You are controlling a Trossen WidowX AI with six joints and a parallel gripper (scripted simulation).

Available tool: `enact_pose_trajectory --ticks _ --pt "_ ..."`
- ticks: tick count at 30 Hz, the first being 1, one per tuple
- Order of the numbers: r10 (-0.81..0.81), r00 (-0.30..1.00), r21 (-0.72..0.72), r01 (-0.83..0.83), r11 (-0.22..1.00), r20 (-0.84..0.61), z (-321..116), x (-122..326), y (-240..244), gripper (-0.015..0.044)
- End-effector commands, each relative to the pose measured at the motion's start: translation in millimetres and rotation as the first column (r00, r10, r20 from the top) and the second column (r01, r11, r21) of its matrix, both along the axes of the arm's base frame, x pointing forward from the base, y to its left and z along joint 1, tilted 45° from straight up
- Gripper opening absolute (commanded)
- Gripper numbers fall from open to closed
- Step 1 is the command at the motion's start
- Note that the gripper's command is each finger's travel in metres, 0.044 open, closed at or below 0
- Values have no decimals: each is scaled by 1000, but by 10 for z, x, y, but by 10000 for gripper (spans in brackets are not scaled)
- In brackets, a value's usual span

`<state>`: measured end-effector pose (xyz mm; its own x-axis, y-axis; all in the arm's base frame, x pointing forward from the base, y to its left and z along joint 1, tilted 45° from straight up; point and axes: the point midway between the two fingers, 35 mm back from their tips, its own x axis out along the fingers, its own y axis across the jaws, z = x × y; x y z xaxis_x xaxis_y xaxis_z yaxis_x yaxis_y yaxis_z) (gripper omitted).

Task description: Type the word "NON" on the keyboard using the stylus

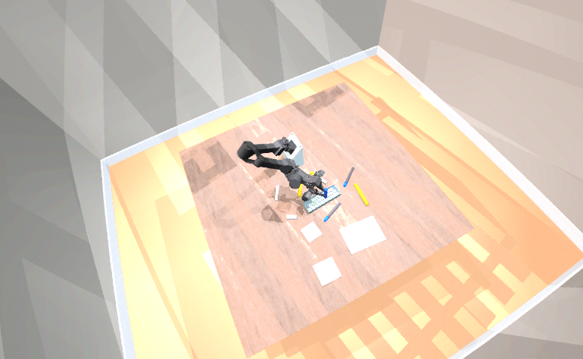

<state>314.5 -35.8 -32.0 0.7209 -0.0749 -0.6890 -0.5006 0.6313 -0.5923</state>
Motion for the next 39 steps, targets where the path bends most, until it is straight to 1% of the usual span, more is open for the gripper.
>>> enact_pose_trajectory --ticks 1,39 --pt "4 1000 1 -4 1000 -5 -27 -9 -6 81" --pt "4 1000 1 -4 1000 -5 -114 -18 -92 81"
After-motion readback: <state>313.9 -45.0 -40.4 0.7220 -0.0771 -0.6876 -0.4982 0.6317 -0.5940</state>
